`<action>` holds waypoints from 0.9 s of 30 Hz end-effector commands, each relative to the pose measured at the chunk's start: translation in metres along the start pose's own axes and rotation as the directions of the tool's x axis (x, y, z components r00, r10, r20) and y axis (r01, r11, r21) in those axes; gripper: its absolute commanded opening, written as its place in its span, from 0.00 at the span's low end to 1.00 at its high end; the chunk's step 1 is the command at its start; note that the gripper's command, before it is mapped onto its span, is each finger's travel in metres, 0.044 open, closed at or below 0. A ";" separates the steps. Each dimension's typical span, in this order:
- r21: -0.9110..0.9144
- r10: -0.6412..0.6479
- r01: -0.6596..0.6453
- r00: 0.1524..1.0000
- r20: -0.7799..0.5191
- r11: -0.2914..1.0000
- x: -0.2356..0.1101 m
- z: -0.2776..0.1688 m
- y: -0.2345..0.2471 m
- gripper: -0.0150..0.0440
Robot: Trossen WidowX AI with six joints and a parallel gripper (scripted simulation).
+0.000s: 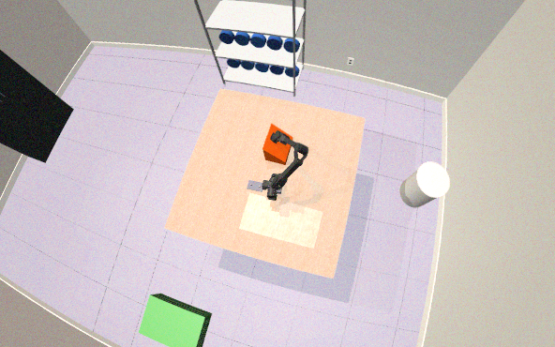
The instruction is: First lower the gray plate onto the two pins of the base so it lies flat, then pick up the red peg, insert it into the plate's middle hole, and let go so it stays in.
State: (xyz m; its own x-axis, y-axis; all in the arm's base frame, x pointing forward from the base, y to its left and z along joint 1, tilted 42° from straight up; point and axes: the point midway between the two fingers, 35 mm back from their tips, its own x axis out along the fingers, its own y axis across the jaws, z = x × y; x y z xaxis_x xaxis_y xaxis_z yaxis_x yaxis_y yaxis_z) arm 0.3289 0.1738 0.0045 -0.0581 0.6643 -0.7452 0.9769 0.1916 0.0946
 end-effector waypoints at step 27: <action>-0.005 -0.001 0.001 1.000 0.005 1.000 -0.095 0.000 0.006 0.25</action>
State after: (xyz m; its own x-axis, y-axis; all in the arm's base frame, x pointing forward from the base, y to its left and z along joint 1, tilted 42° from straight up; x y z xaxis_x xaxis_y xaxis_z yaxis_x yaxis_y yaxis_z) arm 0.3403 0.1190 0.0665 -0.0575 0.6591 -0.7498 0.9768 0.1923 0.0941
